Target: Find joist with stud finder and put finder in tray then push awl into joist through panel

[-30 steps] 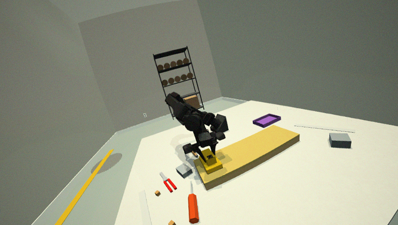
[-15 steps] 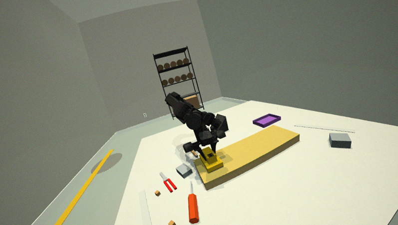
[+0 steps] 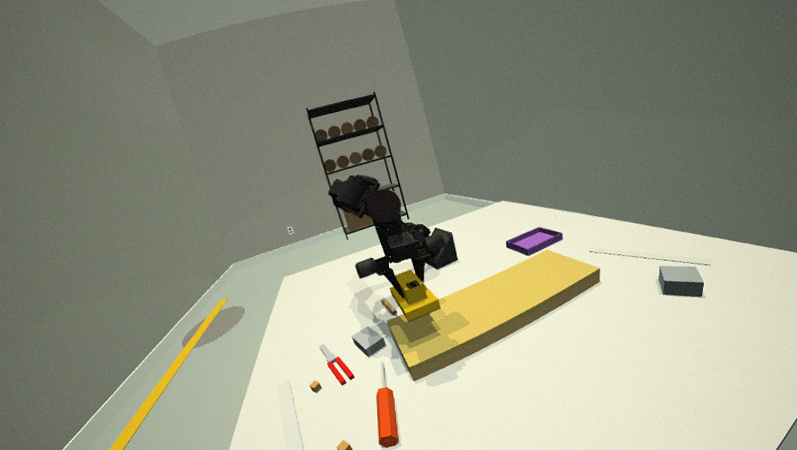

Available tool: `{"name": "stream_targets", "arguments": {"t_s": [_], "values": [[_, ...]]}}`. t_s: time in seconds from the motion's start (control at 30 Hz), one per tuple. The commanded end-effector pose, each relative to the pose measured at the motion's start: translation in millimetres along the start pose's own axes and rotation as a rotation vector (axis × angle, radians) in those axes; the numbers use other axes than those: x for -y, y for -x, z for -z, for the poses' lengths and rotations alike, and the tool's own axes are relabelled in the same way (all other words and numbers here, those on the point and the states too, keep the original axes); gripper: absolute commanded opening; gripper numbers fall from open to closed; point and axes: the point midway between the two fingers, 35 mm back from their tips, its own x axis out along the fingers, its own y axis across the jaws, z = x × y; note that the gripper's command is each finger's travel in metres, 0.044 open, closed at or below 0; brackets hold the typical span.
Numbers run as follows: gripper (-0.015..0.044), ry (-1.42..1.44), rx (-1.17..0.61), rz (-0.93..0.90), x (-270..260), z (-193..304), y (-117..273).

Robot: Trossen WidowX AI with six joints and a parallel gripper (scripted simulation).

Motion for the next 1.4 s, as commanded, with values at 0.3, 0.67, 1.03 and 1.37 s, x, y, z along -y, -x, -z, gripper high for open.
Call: {"name": "stream_targets", "arguments": {"t_s": [0.3,0.67,1.03,1.37], "values": [[0.0000,0.053,0.018,-0.027,-20.9,-13.8,25.3],[0.0000,0.321,0.049,-0.166,-134.8,-35.4,26.8],[0.0000,0.596,0.067,-0.279,-251.0,-24.3,37.7],[0.0000,0.848,0.073,-0.359,-349.2,13.7,50.1]]}}
